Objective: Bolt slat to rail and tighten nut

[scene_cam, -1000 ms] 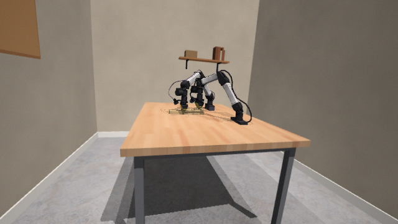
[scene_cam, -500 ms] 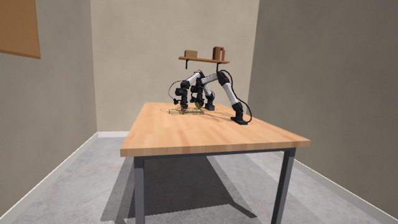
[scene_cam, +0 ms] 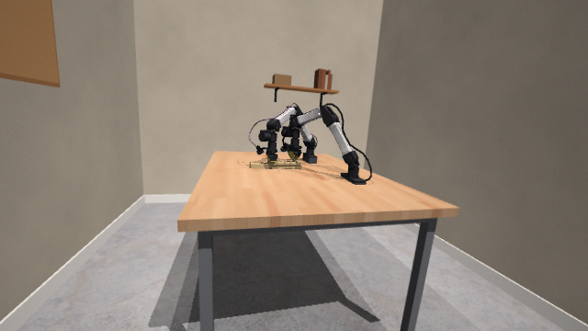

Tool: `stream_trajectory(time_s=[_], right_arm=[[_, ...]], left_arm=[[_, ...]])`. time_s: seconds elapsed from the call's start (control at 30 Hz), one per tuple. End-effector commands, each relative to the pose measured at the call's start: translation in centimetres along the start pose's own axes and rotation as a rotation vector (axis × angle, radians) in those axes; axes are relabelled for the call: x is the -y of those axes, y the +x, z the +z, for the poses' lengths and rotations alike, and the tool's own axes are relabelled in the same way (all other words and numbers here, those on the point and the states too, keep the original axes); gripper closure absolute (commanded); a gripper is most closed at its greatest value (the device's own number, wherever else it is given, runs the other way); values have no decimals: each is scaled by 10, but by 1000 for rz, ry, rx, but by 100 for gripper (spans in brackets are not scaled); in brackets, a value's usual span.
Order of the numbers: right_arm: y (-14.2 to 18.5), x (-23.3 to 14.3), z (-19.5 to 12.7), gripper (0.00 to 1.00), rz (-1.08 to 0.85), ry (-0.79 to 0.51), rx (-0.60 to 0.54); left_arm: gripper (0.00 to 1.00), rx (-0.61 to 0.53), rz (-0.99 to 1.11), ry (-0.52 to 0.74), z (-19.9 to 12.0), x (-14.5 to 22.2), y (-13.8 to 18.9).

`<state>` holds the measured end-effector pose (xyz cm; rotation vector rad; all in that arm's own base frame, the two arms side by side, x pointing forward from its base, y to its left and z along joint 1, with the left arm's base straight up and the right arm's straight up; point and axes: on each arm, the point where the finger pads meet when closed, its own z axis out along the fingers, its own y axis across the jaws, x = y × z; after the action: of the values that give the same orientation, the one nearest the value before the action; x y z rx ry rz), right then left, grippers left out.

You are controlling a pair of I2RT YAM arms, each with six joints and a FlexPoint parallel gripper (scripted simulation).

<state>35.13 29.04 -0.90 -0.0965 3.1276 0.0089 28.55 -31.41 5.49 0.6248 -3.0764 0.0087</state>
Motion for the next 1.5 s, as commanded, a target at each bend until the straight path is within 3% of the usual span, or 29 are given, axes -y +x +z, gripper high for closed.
stream_trajectory(time_s=[0.0,1.47], right_arm=[[-3,-2,-5,32,3,-10,13],[-3,-2,-5,32,3,-10,13]], left_arm=[[64,7,0,4,-7,1,0],[64,6,0,2,4,1,0]])
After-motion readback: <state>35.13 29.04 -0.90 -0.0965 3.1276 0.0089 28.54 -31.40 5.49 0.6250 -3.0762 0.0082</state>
